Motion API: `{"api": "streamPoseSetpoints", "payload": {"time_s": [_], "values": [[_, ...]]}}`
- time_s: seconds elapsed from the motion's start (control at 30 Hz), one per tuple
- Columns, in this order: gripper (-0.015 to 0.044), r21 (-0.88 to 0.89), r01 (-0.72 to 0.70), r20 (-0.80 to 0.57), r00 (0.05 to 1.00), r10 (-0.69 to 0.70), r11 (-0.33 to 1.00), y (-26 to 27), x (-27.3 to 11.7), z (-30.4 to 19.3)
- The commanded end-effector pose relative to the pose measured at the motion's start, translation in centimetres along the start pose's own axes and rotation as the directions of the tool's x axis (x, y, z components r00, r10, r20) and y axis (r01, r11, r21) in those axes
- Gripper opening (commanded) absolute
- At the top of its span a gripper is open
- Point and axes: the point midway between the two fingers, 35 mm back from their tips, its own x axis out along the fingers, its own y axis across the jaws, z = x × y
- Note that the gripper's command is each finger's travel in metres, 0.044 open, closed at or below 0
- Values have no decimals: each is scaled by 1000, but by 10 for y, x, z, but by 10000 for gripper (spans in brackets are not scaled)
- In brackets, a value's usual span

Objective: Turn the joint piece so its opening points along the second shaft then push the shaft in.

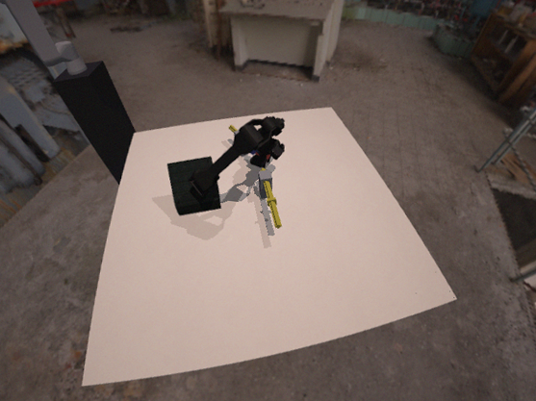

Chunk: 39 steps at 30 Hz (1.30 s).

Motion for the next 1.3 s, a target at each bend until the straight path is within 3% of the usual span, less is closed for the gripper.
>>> {"api": "streamPoseSetpoints", "payload": {"time_s": [0.0, 0.37, 0.57, 1.27], "values": [[182, -3, 0, 3, 1000, 0, 1000, 0, 0, 0], [147, 0, 0, 0, 1000, 0, 1000, 0, 0, 0], [0, 0, 0, 0, 1000, 0, 1000, 0, 0, 0], [0, 219, 7, 123, 992, -34, 976, -10, -6, 2]]}}
